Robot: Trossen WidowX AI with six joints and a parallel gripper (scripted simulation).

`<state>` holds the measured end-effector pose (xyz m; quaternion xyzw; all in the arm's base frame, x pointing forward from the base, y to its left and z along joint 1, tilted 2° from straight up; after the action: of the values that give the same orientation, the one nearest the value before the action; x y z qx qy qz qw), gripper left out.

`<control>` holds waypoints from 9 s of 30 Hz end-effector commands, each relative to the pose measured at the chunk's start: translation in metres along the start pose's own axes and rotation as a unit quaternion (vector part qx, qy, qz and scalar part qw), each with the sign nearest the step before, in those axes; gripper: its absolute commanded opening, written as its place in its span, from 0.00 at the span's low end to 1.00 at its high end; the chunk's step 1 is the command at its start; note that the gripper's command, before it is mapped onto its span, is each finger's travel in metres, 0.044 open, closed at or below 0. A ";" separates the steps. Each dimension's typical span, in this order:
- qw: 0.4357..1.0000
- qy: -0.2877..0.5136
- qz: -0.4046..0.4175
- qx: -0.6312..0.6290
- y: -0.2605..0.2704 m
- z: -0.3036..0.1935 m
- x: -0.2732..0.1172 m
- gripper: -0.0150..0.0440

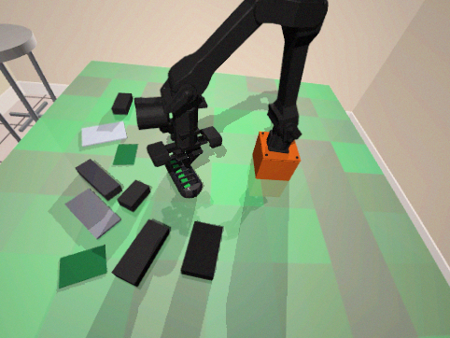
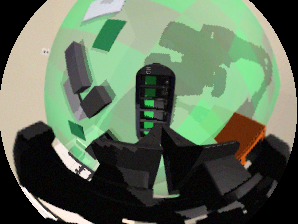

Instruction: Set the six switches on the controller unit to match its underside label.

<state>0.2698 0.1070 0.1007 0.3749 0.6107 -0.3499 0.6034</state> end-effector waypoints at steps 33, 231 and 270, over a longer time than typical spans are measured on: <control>1.000 0.000 -0.002 -0.001 -0.002 0.001 0.035 0.25; 1.000 -0.002 -0.001 -0.006 0.053 0.004 -0.032 0.70; 1.000 -0.001 -0.001 -0.003 0.053 0.004 -0.032 0.97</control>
<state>0.3182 0.1281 0.1336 0.3723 0.6113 -0.3486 0.6052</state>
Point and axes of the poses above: the point midway between the two fingers, 35 mm back from their tips, its own x axis out along the fingers, its own y axis across the jaws, z = x × y, the point moved 9 cm from there along -x, back along the fingers, and after that the axes turned 7 degrees about x, right-handed, at the moved point
